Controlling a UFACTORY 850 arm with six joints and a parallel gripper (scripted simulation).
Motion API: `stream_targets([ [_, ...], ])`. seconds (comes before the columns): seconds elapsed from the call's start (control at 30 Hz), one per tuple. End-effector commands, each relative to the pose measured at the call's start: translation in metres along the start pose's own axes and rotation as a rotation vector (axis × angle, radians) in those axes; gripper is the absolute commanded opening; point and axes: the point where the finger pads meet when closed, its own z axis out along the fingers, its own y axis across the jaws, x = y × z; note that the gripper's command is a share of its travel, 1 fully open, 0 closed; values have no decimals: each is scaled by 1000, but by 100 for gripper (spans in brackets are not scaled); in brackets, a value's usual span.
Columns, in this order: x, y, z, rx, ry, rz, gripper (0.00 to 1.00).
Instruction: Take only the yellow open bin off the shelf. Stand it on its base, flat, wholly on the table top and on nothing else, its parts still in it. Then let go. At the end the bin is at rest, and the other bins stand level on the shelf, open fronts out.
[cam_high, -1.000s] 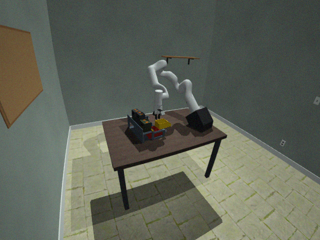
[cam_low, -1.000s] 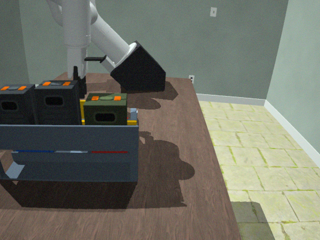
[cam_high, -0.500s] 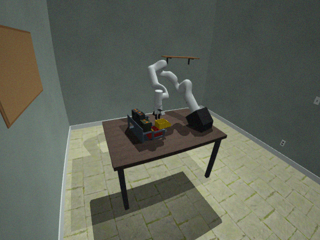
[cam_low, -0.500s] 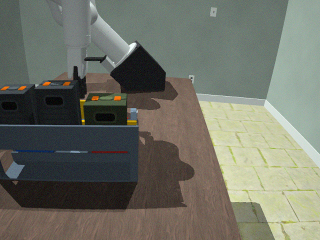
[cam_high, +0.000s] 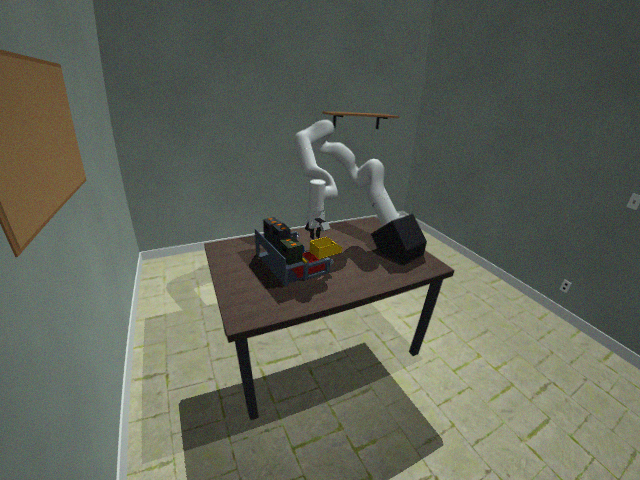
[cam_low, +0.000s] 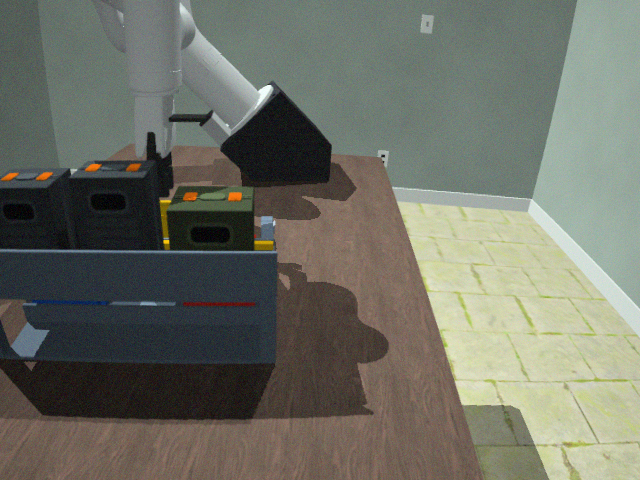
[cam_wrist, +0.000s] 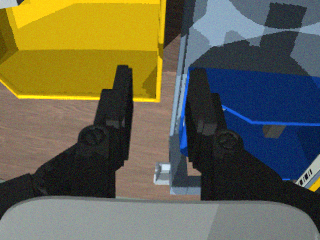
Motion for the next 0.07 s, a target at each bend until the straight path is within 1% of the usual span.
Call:
stream_targets([
  [0.0,0,1,-1,-1,0,0,33],
  [0.03,0,1,-1,-1,0,0,33],
])
